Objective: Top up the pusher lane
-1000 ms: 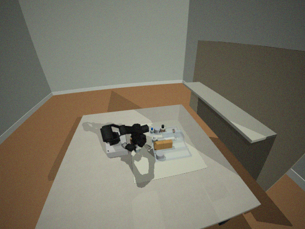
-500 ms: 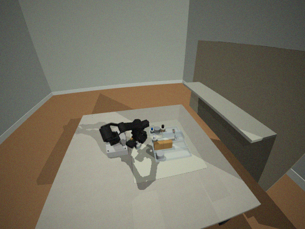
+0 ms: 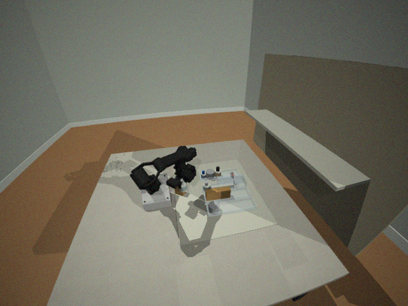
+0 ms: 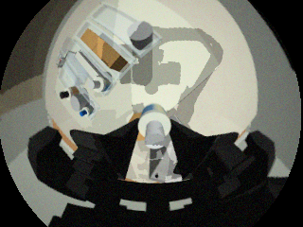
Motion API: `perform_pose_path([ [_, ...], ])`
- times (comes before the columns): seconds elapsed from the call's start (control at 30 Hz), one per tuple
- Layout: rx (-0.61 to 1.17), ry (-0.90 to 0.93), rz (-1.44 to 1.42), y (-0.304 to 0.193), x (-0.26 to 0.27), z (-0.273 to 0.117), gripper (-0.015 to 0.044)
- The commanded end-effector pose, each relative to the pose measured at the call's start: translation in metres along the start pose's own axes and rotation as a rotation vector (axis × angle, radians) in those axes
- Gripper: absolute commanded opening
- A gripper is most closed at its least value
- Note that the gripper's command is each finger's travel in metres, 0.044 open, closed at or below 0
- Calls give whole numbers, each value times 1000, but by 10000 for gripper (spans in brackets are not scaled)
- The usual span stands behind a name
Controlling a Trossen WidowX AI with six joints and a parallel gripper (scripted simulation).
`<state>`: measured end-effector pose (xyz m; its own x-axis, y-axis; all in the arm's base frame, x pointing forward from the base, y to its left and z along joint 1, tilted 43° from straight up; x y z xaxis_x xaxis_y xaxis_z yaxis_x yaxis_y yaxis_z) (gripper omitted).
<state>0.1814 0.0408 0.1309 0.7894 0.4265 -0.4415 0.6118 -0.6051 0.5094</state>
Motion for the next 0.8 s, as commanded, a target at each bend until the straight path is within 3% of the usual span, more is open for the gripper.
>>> perform_pose_path([
  [0.0,2,-5,1,-1,-1,-7,0],
  [0.77,1,1,-553,21,91,25,0],
])
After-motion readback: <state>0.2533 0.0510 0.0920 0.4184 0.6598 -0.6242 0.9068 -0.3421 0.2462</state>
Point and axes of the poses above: the point midway between the two fingers, 35 mm back from their tips, its own z axis out along the fingers, its own x axis across the jaws, y = z × x, the point moved 9 cm from there along -z, back along the fingers, and after that the axes turned 1 degree about z, right-handed, at the moved point
